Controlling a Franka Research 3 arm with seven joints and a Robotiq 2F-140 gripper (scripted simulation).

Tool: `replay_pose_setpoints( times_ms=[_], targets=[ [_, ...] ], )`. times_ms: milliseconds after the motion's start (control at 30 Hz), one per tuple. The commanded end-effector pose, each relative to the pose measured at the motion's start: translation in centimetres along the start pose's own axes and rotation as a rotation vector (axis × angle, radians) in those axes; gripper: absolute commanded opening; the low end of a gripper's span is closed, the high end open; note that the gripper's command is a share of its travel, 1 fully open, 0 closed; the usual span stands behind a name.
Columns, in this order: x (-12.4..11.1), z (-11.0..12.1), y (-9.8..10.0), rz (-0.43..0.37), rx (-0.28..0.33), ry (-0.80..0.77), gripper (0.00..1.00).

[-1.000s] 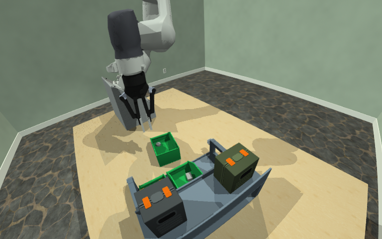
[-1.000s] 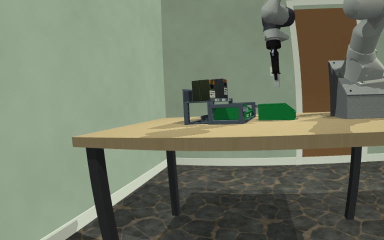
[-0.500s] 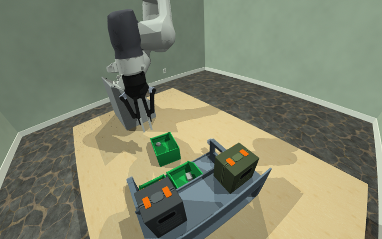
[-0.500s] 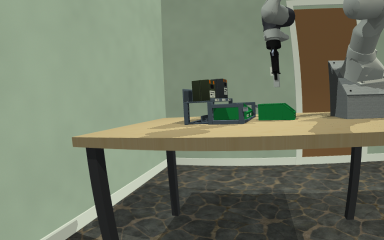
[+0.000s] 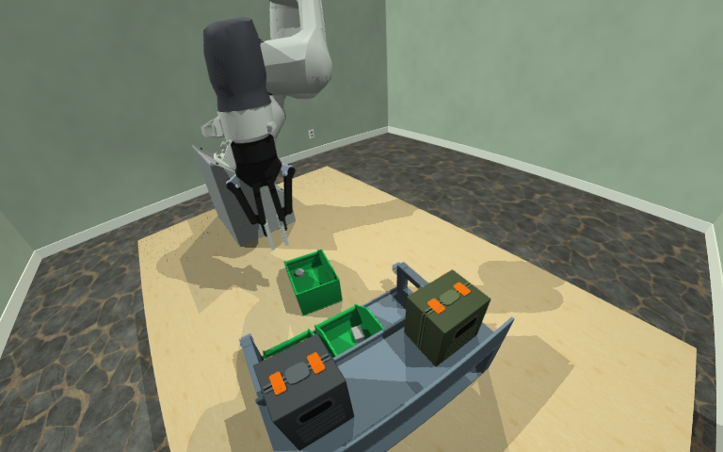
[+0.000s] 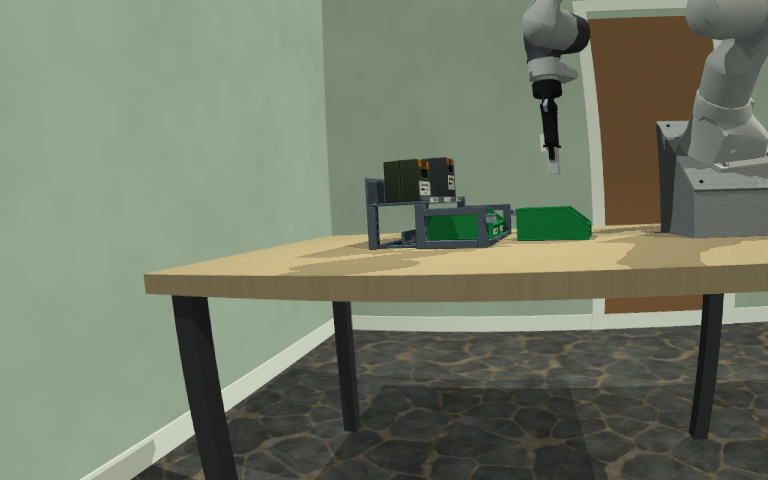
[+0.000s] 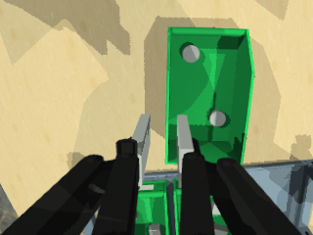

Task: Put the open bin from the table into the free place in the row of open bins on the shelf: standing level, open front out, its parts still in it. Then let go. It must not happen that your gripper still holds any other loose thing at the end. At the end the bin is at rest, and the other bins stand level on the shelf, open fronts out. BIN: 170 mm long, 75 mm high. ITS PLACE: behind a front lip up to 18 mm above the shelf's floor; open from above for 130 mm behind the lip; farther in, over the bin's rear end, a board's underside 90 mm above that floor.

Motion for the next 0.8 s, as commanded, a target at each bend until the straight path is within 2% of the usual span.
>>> replay_pose_setpoints(
  times_ms=[0,400,767],
  targets=[
    [0.1,0.1,-0.1,0.003,-0.005,-0.003,0.15],
    [0.1,0.1,-0.8,0.001,-0.008,0.001,0.15],
    [0.0,0.1,-2.8,0.001,-0.008,0.001,0.15]
  ],
)
Point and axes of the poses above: the point where the finger pads meet when closed, its own y axis back along the fingers, its own z axis across the jaws, x = y × z, the point moved 8 cm from there along y, back along the fingers, and after that the axes turned 7 degrees about y, right-handed, at the moved point
